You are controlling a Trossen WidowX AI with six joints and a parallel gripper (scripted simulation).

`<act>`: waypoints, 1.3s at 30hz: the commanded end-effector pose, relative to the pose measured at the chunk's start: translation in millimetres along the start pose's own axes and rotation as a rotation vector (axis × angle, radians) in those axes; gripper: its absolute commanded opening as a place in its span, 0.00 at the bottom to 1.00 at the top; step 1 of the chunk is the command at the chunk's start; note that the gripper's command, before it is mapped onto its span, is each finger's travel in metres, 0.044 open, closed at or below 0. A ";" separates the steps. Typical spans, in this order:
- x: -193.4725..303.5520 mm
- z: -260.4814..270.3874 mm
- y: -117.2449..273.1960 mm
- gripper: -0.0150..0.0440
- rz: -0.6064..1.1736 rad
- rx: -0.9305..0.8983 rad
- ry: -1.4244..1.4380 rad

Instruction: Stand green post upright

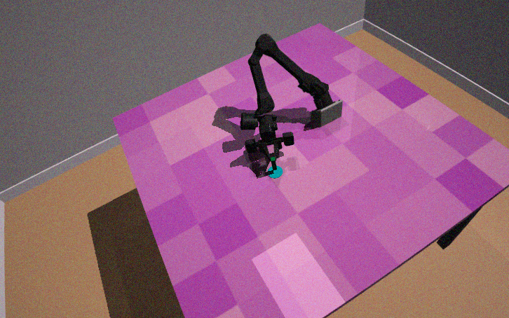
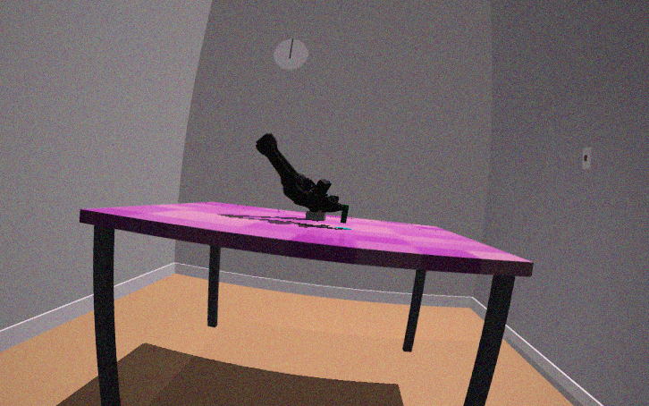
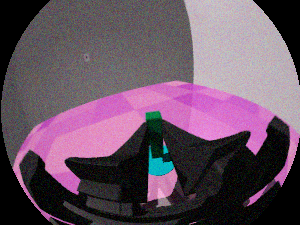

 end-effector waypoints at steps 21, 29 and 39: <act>17.2 3.8 -4.2 0.56 0.002 0.000 0.002; 17.2 3.8 -4.2 0.92 0.002 0.000 0.002; -36.5 -12.5 1.4 0.93 -0.004 0.000 0.009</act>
Point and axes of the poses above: the point midway between the two fingers, 35 mm back from their tips, its own y axis back along the fingers, its own z axis across the jaws, x = y × z, the point moved 6 cm from there along y, back along the fingers, and after that the axes turned 14 degrees about y, right-handed, at the moved point
